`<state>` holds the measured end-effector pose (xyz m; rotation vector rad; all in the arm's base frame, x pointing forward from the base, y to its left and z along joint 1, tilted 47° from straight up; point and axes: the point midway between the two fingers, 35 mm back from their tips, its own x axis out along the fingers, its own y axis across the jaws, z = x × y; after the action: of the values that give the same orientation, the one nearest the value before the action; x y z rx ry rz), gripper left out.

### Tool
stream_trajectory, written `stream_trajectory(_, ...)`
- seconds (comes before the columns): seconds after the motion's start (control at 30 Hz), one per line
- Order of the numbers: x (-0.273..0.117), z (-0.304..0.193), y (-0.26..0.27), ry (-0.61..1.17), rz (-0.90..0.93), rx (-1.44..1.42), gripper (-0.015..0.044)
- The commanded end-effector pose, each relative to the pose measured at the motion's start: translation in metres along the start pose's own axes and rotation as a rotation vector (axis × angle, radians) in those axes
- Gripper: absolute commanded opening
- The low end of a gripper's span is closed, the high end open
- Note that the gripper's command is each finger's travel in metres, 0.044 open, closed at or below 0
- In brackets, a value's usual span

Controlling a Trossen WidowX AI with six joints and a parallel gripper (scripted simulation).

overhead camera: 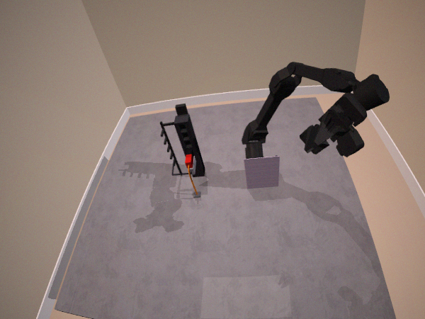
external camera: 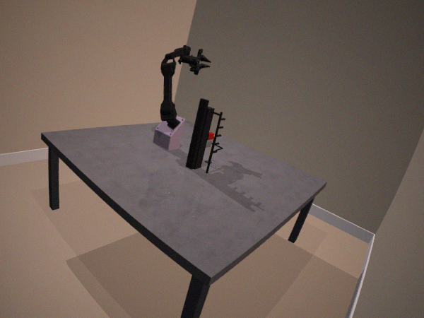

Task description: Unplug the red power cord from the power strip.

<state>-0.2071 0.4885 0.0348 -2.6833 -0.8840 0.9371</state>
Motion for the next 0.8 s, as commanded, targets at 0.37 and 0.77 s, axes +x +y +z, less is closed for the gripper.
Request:
stream_trajectory(0.37,0.154,-0.147,0.165,0.060,0.583,0.302,0.0160)
stream_trajectory(0.77,0.170,-0.234,0.364,0.129,1.121,0.645,0.0160)
